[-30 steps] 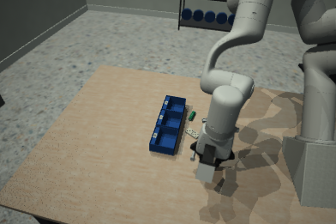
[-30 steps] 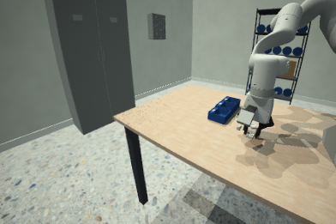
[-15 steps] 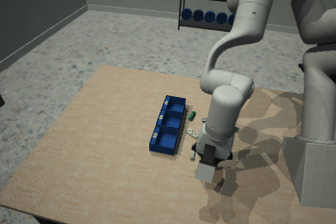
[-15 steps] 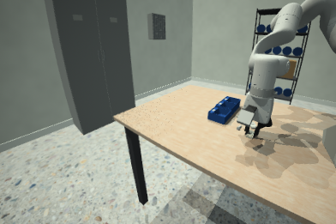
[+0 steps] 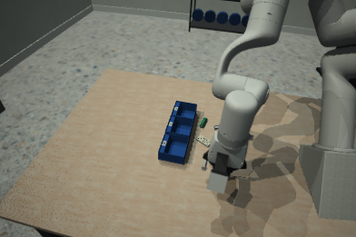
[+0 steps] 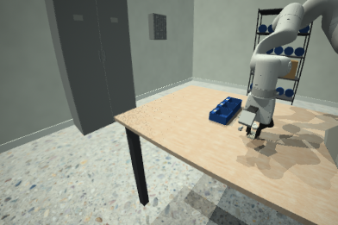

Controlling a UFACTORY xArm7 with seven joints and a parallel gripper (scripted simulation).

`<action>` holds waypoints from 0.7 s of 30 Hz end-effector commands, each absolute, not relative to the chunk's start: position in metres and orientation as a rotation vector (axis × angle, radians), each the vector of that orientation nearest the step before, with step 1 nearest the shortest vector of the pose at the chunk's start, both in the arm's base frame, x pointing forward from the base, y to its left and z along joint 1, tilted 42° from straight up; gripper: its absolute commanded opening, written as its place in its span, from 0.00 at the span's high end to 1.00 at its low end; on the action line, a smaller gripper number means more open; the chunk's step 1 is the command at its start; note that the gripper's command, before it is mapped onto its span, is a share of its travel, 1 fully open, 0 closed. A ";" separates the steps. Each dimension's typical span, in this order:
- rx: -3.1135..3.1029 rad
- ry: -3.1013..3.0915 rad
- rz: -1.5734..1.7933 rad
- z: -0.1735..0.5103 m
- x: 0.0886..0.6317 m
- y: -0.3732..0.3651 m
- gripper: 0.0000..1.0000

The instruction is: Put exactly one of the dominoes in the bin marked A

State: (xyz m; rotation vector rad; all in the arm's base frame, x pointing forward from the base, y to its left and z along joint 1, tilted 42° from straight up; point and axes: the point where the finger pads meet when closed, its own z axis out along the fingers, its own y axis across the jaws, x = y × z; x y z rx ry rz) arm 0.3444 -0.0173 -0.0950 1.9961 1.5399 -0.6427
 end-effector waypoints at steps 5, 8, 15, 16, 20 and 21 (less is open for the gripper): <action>1.996 1.542 -0.638 -0.095 0.346 -0.016 1.00; 1.996 1.542 -0.638 -0.095 0.346 -0.016 1.00; 1.996 1.542 -0.638 -0.082 0.346 -0.005 1.00; 1.996 1.542 -0.638 -0.080 0.346 -0.002 1.00; 1.996 1.542 -0.638 -0.070 0.347 0.007 1.00; 1.996 1.542 -0.638 -0.067 0.347 0.009 1.00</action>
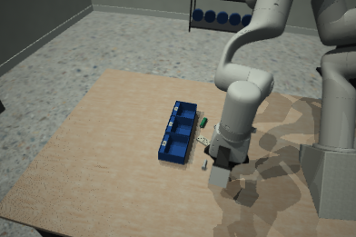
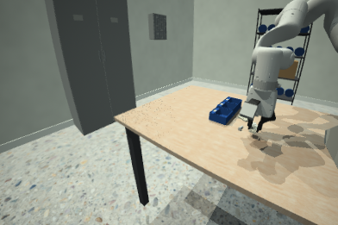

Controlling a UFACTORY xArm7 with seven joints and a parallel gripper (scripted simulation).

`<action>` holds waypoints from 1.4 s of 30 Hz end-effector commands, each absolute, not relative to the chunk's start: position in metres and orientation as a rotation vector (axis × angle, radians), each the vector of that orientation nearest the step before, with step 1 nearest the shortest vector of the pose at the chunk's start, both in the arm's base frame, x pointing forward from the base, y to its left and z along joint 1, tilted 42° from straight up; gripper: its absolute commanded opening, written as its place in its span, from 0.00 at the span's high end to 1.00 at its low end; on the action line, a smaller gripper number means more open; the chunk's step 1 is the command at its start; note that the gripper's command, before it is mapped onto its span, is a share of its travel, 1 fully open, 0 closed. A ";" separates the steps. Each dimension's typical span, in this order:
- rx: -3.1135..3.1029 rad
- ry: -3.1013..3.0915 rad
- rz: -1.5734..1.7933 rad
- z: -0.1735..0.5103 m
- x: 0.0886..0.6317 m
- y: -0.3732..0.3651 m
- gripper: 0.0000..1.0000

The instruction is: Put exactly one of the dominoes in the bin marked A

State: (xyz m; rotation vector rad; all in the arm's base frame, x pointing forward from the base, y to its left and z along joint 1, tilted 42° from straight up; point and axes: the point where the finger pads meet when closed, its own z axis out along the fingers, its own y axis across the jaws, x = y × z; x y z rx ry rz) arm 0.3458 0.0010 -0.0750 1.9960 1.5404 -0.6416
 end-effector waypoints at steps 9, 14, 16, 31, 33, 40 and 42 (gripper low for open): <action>1.996 1.542 -0.638 -0.050 0.348 0.024 1.00; 1.996 1.542 -0.638 -0.050 0.348 0.024 1.00; 1.996 1.542 -0.638 -0.050 0.348 0.024 1.00; 1.996 1.542 -0.638 -0.034 0.356 0.016 1.00; 1.996 1.542 -0.638 -0.027 0.361 0.008 1.00; 1.995 1.542 -0.638 -0.010 0.374 -0.013 1.00; 1.995 1.542 -0.638 -0.002 0.379 -0.021 1.00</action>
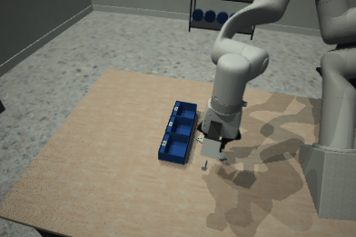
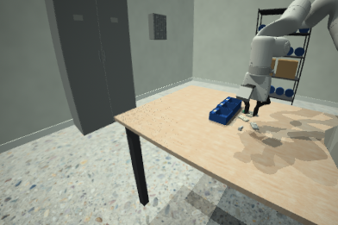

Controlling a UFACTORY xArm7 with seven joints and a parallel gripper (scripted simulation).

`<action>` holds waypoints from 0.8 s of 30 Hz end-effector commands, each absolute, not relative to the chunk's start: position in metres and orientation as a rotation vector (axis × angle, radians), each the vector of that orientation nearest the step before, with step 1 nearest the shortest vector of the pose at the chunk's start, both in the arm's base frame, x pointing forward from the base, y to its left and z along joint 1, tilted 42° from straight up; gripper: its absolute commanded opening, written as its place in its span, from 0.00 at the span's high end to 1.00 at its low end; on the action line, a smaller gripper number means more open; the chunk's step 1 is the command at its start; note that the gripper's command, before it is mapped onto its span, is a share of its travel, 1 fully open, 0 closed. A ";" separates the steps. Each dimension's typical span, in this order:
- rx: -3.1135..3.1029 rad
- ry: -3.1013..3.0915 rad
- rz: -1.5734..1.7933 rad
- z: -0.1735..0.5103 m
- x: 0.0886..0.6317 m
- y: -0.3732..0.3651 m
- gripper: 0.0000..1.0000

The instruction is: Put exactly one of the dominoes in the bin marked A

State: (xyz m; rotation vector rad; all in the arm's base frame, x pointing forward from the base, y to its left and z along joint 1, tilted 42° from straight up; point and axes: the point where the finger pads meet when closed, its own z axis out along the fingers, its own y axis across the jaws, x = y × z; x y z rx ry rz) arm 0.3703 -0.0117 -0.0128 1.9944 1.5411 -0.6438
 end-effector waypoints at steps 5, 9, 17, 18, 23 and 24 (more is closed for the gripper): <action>1.995 1.542 -0.638 0.015 0.391 -0.042 1.00; 1.995 1.542 -0.638 0.030 0.401 -0.058 1.00; 1.995 1.542 -0.638 0.051 0.417 -0.083 1.00; 1.995 1.542 -0.638 0.054 0.419 -0.088 1.00; 1.961 1.596 -0.658 0.069 0.430 -0.105 1.00; 1.955 1.605 -0.661 0.073 0.432 -0.109 1.00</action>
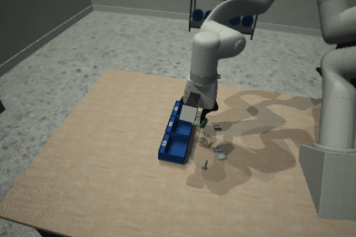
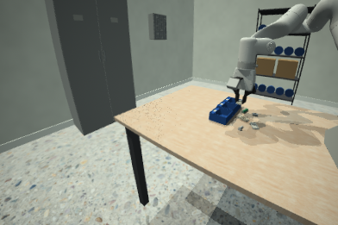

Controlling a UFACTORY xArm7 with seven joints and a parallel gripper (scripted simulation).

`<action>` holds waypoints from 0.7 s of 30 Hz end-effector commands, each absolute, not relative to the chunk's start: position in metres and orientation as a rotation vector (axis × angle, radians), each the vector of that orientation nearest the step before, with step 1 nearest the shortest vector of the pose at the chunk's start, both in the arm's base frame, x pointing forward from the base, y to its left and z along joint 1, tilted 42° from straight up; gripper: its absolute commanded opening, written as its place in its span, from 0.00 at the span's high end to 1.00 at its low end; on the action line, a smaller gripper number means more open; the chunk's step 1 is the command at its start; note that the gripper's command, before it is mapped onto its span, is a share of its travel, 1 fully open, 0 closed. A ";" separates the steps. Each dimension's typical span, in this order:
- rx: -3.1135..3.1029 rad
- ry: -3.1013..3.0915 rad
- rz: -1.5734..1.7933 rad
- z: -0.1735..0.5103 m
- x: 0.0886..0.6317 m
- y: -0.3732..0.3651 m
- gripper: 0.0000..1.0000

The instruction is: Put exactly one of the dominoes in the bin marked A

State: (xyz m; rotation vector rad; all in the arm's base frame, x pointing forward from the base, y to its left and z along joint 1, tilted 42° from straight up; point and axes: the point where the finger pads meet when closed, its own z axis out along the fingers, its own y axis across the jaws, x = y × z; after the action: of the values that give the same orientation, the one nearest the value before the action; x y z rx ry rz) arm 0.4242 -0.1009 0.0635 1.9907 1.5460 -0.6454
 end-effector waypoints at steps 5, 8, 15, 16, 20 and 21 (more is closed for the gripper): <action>1.955 1.605 -0.661 0.087 0.442 -0.126 1.00; 1.955 1.605 -0.661 0.094 0.447 -0.134 1.00; 1.955 1.605 -0.661 0.115 0.462 -0.158 1.00; 1.955 1.605 -0.661 0.115 0.463 -0.159 1.00; 1.955 1.605 -0.661 0.115 0.463 -0.158 1.00; 1.955 1.605 -0.661 0.115 0.463 -0.158 1.00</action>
State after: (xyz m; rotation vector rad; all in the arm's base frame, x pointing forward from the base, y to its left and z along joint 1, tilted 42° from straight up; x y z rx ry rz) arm 0.4598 -0.1649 0.1161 1.9626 1.5914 -0.6726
